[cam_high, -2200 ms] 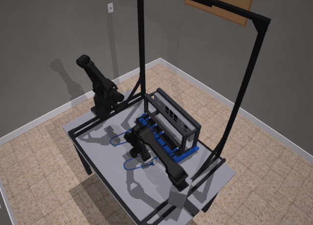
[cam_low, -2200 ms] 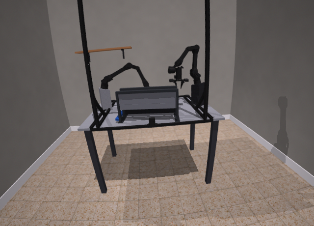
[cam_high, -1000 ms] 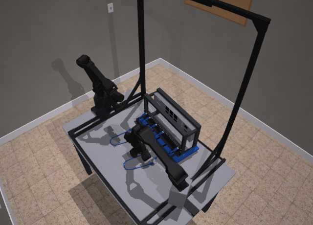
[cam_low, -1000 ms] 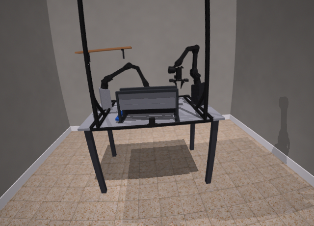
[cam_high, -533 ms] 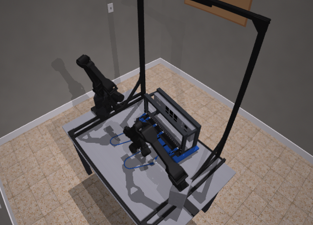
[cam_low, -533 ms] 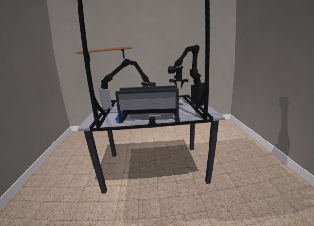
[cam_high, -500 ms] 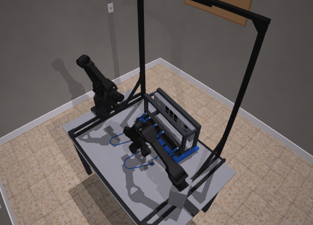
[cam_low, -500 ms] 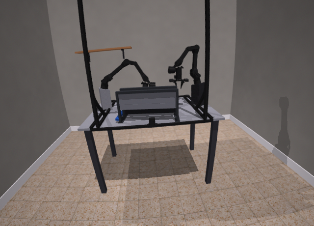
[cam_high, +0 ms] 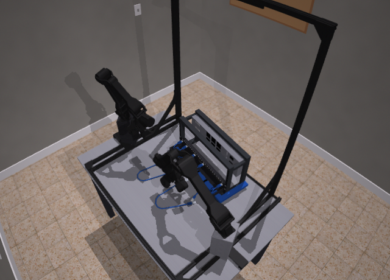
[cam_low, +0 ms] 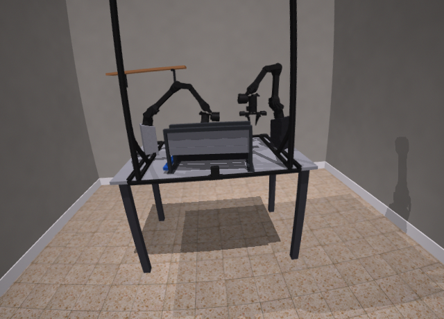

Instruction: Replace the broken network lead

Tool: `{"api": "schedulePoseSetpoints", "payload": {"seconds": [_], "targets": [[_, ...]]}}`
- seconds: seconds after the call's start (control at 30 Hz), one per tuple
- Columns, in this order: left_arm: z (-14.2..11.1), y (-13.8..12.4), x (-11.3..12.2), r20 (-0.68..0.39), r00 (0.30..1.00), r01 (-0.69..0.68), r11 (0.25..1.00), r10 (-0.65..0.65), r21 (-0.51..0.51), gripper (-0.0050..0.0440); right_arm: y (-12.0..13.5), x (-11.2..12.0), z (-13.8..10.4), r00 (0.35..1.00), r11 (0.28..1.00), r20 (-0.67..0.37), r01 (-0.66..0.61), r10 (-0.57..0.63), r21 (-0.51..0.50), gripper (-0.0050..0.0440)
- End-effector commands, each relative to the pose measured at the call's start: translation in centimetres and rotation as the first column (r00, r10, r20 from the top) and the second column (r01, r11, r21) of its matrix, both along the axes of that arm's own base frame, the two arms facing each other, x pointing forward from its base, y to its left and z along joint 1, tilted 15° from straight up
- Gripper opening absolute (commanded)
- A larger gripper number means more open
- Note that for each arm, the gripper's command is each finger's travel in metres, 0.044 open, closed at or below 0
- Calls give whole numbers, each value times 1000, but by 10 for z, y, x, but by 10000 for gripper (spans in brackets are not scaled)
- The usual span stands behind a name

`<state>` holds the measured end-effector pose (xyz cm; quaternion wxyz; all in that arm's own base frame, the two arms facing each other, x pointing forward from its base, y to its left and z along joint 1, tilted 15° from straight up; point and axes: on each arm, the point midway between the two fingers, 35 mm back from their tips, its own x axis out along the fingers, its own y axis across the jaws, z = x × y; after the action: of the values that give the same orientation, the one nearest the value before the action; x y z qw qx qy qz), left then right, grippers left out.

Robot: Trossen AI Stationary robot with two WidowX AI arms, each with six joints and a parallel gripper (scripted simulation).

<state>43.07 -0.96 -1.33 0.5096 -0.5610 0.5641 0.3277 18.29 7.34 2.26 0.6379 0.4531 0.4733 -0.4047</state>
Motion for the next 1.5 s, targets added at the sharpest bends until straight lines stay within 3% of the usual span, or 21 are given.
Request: {"api": "schedulePoseSetpoints", "payload": {"seconds": [0.0, 0.07, 0.1, 0.63, 0.67, 1.2, 1.23, 1.47], "targets": [[4, 0, 0, 5, 1000, -4, 1000, 4, 1, 54, 0, 0, 0, 1000, 1000, 0, 0, 0, 0, 176], [4, 0, 0, 5, 1000, -4, 1000, 4, 1, 54, 0, 0, 0, 1000, 1000, 0, 0, 0, 0, 176], [-14, -53, -23, 9, 998, -62, 998, 62, -10, 54, 0, 0, 0, 1000, 1000, 0, 0, 0, 0, 176], [-14, -53, -23, 9, 998, -62, 998, 62, -10, 54, 0, 0, 0, 1000, 1000, 0, 0, 0, 0, 176], [-30, -108, -46, 14, 992, -123, 992, 123, -22, 54, 0, 0, 0, 1000, 1000, 0, 0, 0, 0, 176], [-30, -108, -46, 14, 992, -123, 992, 123, -22, 54, 0, 0, 0, 1000, 1000, 0, 0, 0, 0, 176], [-35, -129, -55, 19, 989, -149, 988, 150, -25, 54, 0, 0, 0, 1000, 1000, 0, 0, 0, 0, 176], [-35, -129, -55, 19, 989, -149, 988, 150, -25, 54, 0, 0, 0, 1000, 1000, 0, 0, 0, 0, 176]]}}
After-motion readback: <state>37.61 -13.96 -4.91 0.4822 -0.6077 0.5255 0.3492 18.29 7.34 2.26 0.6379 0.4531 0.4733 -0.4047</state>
